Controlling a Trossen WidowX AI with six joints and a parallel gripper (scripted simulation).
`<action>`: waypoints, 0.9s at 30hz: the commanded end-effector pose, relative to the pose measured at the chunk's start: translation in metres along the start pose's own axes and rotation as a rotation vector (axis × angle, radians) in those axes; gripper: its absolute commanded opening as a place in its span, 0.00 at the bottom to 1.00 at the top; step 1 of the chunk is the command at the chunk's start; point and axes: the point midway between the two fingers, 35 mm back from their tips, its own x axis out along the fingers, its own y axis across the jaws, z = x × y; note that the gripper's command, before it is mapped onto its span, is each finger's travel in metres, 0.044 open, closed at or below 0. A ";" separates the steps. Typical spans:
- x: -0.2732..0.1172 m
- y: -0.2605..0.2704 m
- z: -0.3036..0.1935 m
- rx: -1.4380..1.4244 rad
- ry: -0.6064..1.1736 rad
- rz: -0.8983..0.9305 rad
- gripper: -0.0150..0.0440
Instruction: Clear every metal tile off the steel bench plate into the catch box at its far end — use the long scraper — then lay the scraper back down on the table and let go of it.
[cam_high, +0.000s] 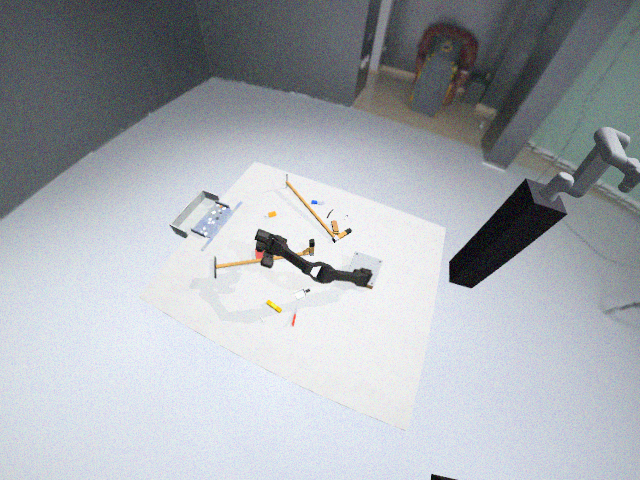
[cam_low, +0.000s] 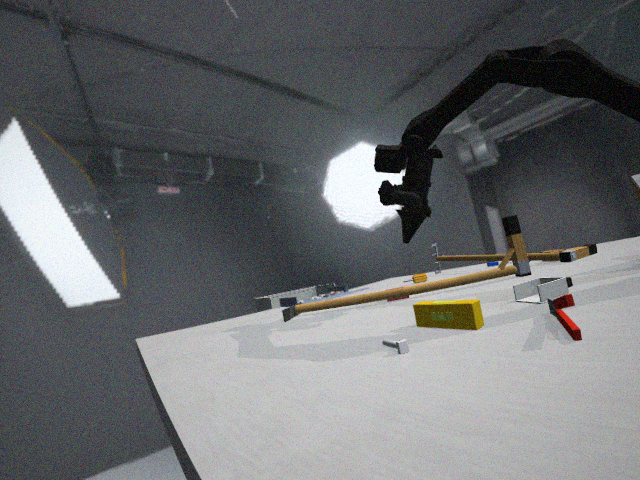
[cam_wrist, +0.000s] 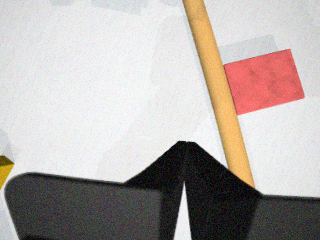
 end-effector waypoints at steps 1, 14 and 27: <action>0.010 -0.001 -0.004 0.007 0.001 -0.006 0.25; 0.039 -0.002 -0.015 0.007 0.001 -0.006 0.25; 0.066 0.000 -0.028 0.007 -0.001 -0.004 0.25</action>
